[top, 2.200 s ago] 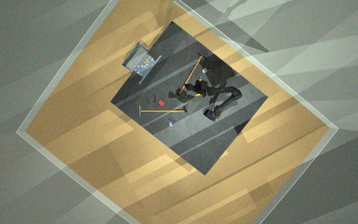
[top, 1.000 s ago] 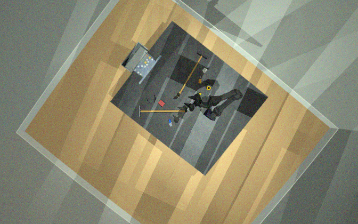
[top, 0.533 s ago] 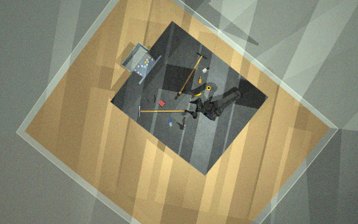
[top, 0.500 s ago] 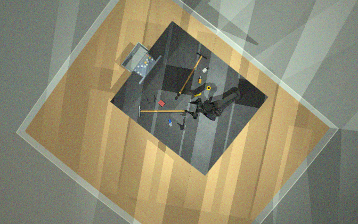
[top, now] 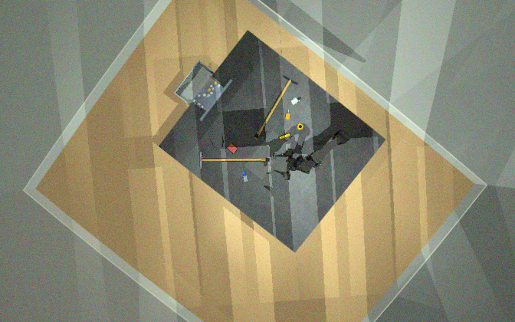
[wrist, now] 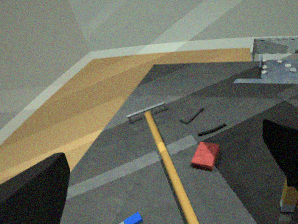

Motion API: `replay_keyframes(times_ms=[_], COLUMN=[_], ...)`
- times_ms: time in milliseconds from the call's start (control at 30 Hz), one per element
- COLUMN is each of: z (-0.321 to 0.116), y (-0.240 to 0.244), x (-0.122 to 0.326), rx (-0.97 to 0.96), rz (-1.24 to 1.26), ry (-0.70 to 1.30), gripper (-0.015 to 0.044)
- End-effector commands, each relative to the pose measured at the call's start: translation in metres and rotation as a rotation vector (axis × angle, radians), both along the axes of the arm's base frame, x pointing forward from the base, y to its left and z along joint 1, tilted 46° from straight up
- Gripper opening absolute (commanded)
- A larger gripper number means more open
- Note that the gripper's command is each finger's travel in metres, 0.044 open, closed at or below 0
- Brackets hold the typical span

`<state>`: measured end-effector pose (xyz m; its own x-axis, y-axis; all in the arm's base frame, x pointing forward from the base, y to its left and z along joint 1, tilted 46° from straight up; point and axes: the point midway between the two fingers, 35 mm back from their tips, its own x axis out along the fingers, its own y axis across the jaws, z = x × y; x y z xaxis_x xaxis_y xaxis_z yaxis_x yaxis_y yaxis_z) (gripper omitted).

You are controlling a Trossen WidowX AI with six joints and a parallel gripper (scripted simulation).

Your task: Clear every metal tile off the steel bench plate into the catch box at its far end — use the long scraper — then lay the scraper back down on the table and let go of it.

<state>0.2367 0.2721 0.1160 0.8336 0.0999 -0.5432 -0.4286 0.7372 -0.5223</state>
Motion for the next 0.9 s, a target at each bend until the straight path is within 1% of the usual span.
replay_keyframes(times_ms=[0, 167, 867], z=[-0.003, -0.005, -0.005], y=[0.007, 0.013, 0.013], x=[-0.016, -0.028, -0.028], rx=[-0.061, -0.105, -0.105], rz=[0.070, 0.127, 0.127], ry=[-0.004, -0.007, -0.007], gripper=[0.0440, 0.0440, 0.0440])
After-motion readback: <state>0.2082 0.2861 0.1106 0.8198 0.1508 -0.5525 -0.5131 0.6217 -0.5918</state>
